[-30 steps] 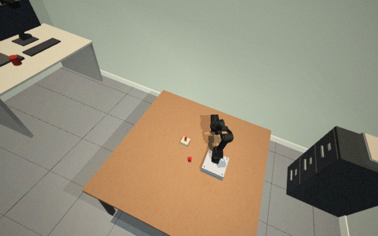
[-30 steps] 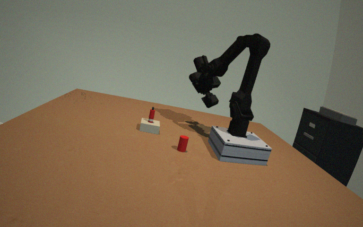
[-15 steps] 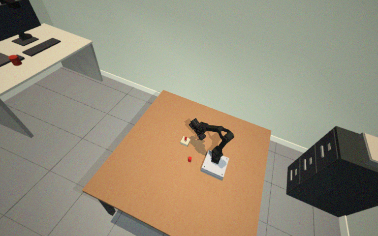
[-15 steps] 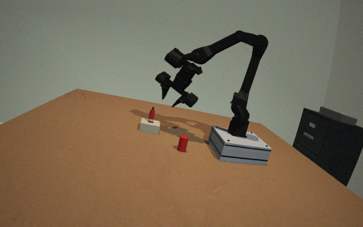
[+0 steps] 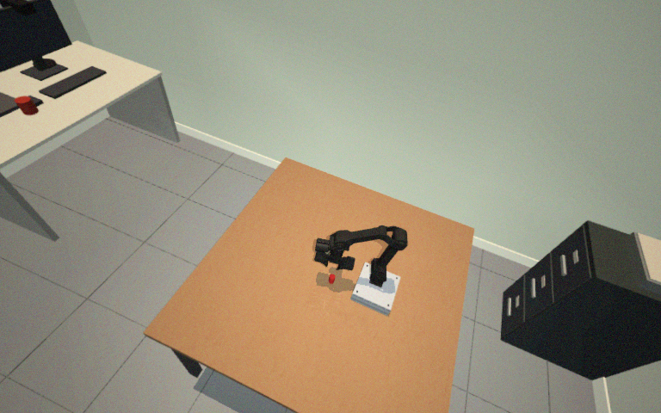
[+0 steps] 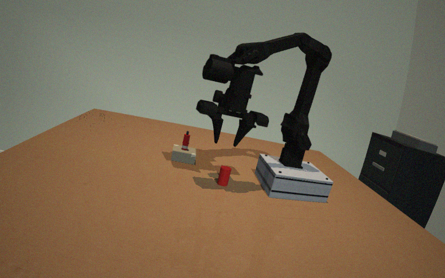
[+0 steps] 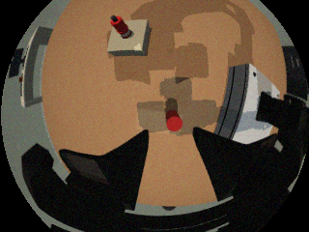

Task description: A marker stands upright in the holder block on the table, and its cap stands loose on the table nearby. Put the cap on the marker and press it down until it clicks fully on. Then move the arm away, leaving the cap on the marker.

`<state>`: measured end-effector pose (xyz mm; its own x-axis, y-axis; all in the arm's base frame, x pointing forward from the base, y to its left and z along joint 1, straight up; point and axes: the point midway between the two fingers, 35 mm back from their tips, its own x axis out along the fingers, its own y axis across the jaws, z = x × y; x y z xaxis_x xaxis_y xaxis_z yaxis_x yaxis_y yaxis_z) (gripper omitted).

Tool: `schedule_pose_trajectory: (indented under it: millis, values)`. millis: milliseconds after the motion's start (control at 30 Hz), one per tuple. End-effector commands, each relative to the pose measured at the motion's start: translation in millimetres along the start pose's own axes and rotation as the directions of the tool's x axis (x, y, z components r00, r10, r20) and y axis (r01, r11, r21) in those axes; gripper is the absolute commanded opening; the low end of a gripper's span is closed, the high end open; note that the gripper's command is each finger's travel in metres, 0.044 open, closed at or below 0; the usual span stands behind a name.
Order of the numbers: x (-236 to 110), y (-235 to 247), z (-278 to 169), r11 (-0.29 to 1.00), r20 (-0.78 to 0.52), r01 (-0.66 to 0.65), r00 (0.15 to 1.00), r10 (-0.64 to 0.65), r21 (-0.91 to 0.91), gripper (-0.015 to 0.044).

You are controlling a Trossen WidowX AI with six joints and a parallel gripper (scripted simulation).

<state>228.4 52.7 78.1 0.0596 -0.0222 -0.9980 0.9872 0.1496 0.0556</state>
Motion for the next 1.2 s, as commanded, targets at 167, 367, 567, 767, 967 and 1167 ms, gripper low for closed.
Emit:
schedule_pose_trajectory:
  millis: [167, 367, 567, 767, 967, 1167]
  values:
    - [9.4, -10.1, -17.0, 0.999, -0.029, 0.031, 0.999, -0.032, -0.041, 0.0247]
    - [26.8, -11.5, -17.4, 0.999, -0.029, 0.031, 0.999, -0.032, -0.041, 0.0247]
    - [41.9, -12.0, -16.8, 0.999, -0.029, 0.031, 0.999, -0.033, -0.041, 0.0247]
    - [47.7, -11.6, -17.0, 0.999, -0.029, 0.031, 0.999, -0.033, -0.041, 0.0247]
    - [57.6, -11.3, -17.3, 0.999, -0.029, 0.031, 0.999, -0.033, -0.041, 0.0247]
    - [67.3, -11.4, -17.4, 0.999, -0.029, 0.031, 0.999, -0.033, -0.041, 0.0247]
